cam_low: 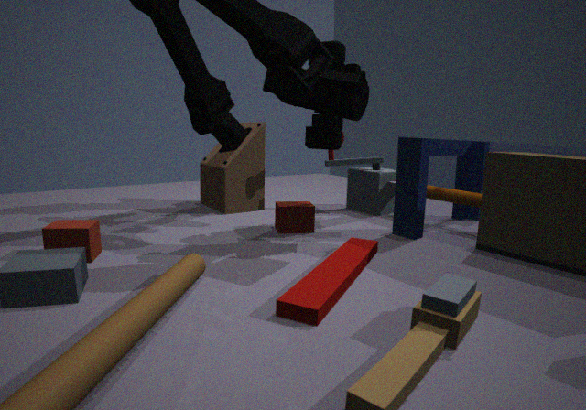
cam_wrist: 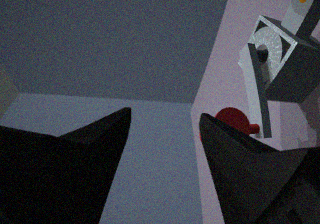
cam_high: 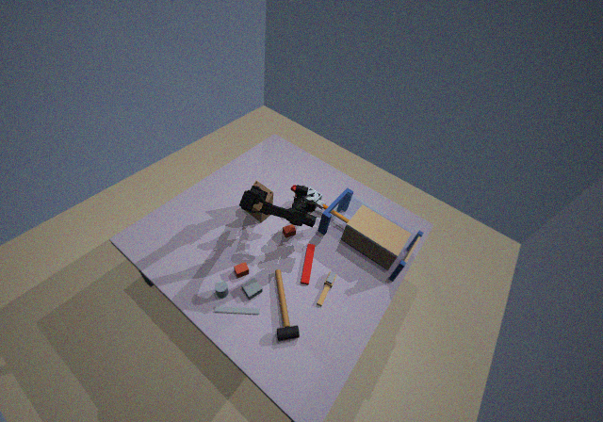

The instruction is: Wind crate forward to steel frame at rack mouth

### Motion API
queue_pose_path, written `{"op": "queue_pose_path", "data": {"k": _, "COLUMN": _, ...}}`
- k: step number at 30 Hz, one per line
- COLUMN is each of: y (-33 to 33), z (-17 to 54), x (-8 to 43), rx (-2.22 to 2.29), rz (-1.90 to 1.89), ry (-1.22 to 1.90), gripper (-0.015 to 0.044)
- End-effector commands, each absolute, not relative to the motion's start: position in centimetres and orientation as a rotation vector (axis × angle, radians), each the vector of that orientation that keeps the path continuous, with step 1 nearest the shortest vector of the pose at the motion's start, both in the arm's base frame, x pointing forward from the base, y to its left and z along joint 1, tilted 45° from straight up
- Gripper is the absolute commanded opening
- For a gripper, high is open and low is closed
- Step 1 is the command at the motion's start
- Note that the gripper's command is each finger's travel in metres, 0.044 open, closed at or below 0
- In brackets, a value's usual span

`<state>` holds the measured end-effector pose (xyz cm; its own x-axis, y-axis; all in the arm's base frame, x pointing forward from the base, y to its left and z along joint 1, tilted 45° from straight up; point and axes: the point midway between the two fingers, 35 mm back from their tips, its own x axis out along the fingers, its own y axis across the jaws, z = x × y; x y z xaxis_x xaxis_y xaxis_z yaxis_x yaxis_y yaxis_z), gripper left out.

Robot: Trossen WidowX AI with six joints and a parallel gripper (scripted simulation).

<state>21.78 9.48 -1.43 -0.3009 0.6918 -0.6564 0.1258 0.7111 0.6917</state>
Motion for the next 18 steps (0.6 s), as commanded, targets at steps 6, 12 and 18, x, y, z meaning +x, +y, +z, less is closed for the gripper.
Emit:
{"op": "queue_pose_path", "data": {"k": 6, "y": 9.5, "z": -1.5, "x": 21.8, "rx": 0.642, "rz": 0.642, "ry": 1.817, "gripper": 0.024}}
{"op": "queue_pose_path", "data": {"k": 12, "y": 10.3, "z": -2.1, "x": 21.4, "rx": 0.537, "rz": 0.623, "ry": 1.898, "gripper": 0.0319}}
{"op": "queue_pose_path", "data": {"k": 18, "y": 13.0, "z": -4.3, "x": 19.9, "rx": 0.041, "rz": 0.513, "ry": 2.123, "gripper": 0.044}}
